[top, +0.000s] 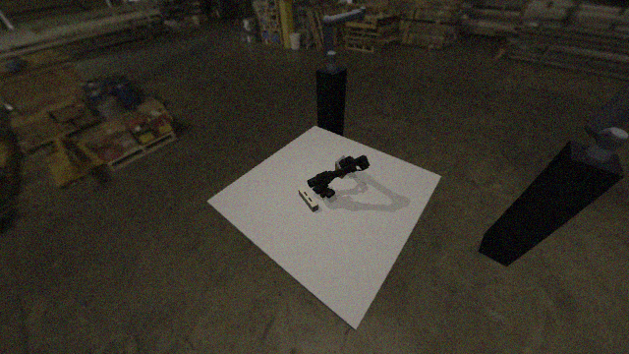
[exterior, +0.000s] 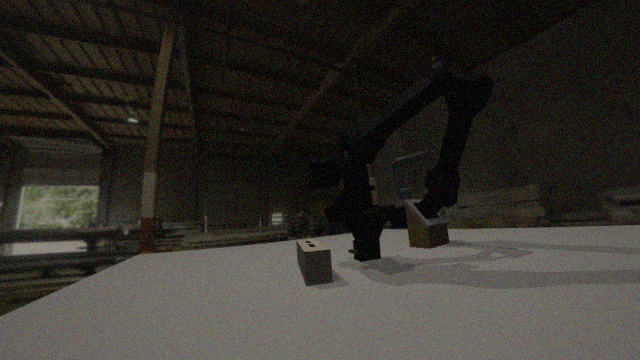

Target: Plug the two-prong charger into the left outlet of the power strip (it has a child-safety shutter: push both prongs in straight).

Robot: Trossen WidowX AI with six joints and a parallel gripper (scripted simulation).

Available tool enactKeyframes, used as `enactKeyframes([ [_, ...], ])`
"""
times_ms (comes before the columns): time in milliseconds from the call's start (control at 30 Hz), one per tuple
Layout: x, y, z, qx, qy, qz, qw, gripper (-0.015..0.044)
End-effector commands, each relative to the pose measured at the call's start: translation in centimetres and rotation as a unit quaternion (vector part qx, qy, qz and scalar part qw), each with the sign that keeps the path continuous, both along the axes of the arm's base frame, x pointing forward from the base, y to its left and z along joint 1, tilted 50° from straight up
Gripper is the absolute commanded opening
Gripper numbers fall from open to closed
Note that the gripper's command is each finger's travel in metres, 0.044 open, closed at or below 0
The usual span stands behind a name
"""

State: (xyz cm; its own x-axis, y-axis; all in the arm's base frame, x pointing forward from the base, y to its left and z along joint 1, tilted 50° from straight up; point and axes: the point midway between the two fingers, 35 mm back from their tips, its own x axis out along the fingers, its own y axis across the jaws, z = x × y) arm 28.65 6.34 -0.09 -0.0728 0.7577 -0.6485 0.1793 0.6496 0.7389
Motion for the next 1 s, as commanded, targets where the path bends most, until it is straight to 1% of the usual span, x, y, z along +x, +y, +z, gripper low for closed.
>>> enactKeyframes([
  [0,0.1,0.1,-0.1,0.003,0.008,-0.006,1.0,0.0],
  [967,3.2,0.0,-0.8,0.003,0.03,-0.025,0.999,0.0],
])
